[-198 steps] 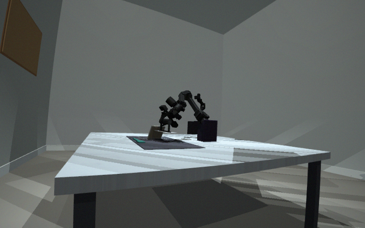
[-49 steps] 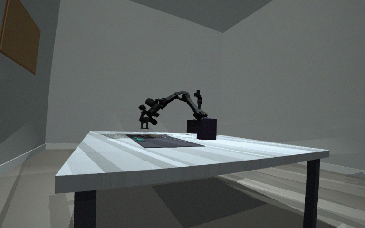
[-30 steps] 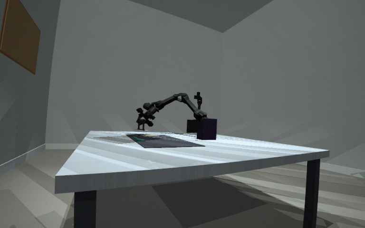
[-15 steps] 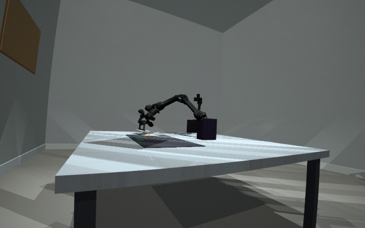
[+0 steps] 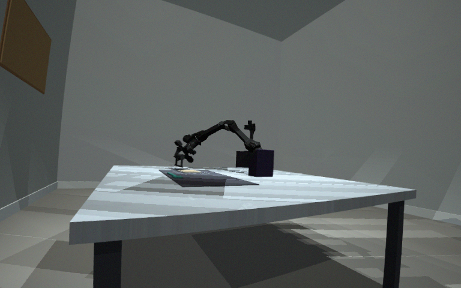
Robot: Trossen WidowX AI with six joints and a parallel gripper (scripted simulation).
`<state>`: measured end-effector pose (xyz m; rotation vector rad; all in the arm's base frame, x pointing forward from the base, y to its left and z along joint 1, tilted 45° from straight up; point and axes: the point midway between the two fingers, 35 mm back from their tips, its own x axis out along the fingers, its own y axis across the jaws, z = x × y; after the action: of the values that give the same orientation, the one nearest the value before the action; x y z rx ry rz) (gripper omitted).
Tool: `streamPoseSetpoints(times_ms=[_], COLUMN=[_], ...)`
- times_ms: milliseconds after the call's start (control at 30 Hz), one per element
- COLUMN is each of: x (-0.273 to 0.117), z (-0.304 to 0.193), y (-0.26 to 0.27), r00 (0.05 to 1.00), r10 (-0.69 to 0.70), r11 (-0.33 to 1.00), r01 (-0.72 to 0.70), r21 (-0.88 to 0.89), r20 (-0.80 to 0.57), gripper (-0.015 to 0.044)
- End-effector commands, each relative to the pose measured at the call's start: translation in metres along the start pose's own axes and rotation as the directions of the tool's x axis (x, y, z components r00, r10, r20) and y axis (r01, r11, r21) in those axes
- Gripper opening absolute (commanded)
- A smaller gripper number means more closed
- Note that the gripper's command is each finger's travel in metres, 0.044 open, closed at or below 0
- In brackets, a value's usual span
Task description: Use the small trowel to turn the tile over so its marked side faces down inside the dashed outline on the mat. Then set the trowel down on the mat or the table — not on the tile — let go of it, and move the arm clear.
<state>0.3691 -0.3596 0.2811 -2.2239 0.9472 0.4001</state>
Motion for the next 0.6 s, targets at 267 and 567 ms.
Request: streamPoseSetpoints(times_ms=[267, 567], x=[0.014, 0.016], z=[0.002, 0.009], y=[0.012, 0.013], r00=[1.000, 1.000], r10=[-0.011, -0.011], r11=[1.000, 1.000], r01=[0.011, 0.011], r21=[-0.008, -0.008], r20=[0.006, 0.007], gripper=[0.0000, 0.0000])
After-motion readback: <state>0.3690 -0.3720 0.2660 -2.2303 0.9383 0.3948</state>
